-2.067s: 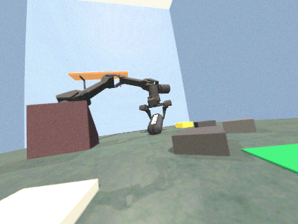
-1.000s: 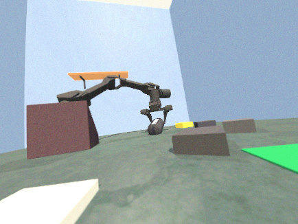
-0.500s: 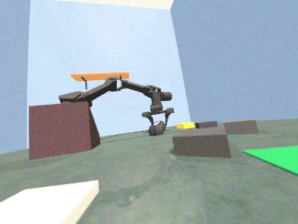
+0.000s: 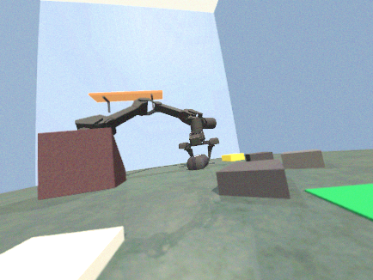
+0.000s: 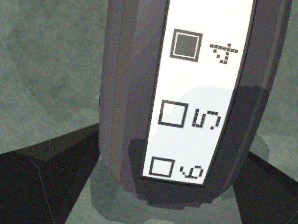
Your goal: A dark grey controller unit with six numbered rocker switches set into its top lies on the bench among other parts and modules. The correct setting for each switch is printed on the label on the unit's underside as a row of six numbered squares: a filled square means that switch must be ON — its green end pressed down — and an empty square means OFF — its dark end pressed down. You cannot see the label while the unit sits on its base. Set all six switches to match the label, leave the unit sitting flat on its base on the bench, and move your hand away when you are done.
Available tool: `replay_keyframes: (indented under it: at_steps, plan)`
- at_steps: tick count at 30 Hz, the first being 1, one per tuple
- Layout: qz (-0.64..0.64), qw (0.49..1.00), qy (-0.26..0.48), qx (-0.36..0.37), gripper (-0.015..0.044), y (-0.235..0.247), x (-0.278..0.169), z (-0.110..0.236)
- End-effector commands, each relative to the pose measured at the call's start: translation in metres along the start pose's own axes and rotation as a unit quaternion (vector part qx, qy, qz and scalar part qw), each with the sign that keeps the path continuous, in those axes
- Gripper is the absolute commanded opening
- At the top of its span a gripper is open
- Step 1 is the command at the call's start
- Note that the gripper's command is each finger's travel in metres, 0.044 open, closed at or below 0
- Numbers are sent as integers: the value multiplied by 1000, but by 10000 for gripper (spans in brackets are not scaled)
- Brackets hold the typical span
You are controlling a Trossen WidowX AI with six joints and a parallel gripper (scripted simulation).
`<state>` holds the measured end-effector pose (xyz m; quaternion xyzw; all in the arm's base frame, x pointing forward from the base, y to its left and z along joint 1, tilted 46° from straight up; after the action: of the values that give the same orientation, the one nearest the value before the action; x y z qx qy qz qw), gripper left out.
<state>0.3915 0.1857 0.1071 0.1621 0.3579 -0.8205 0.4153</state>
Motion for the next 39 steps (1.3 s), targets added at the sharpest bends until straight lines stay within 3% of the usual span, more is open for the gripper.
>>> replay_keyframes:
  at_steps: [1,10,14,23,29,39]
  plan:
    - [-4,1000,-3,3,338,2,2,-2]
    - [0,1000,0,0,338,0,0,-2]
    - [0,1000,0,0,440,0,0,-3]
    - [0,1000,-1,0,440,1,2,-1]
    - [-1,1000,-3,0,440,12,59,37]
    - [-1,1000,-3,0,440,12,59,37]
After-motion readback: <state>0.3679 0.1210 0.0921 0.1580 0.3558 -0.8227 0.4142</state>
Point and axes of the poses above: the point midway between the two fingers, 35 mm back from their tips, its own z axis back along the fingers, its own y axis across the jaws, x = y × z, the point moved 2 cm from there along z, back along the fingers, and after that the axes turned 12 degrees about -z, right-handed, at the moved point
